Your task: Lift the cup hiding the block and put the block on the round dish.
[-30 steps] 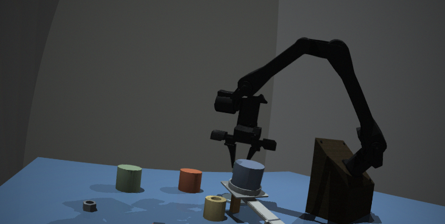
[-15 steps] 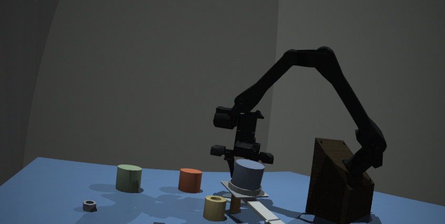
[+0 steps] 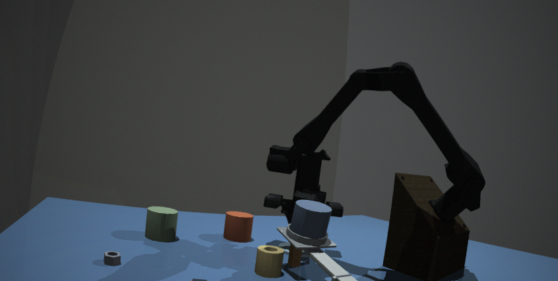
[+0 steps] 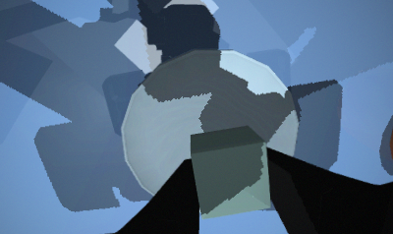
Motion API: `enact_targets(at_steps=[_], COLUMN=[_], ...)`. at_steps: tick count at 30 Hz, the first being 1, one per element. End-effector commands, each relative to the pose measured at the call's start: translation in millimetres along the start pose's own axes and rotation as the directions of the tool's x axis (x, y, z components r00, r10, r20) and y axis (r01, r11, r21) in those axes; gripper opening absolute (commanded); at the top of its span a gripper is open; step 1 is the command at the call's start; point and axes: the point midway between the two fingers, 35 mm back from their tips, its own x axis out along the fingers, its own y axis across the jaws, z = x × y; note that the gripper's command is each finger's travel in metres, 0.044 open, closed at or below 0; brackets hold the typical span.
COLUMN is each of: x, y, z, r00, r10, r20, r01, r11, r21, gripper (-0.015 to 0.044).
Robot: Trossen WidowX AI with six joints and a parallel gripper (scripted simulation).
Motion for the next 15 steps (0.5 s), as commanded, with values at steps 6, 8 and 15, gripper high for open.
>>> enact_targets(at_steps=[6,8,15], x=[16.1,9.3,9.3], y=[3.4,0.2,0.2], z=[0.1,0.3,0.3], r00=[1.000,1.000,1.000], r10=[0.012,0.001,0.001], r20=[0.006,0.000,0.000], r01=[-0.013,-0.001,-0.001], r11=[1.000,1.000,1.000], r21=[0.009,-0.001,-0.001], gripper=[0.0000,0.0053,0.0236])
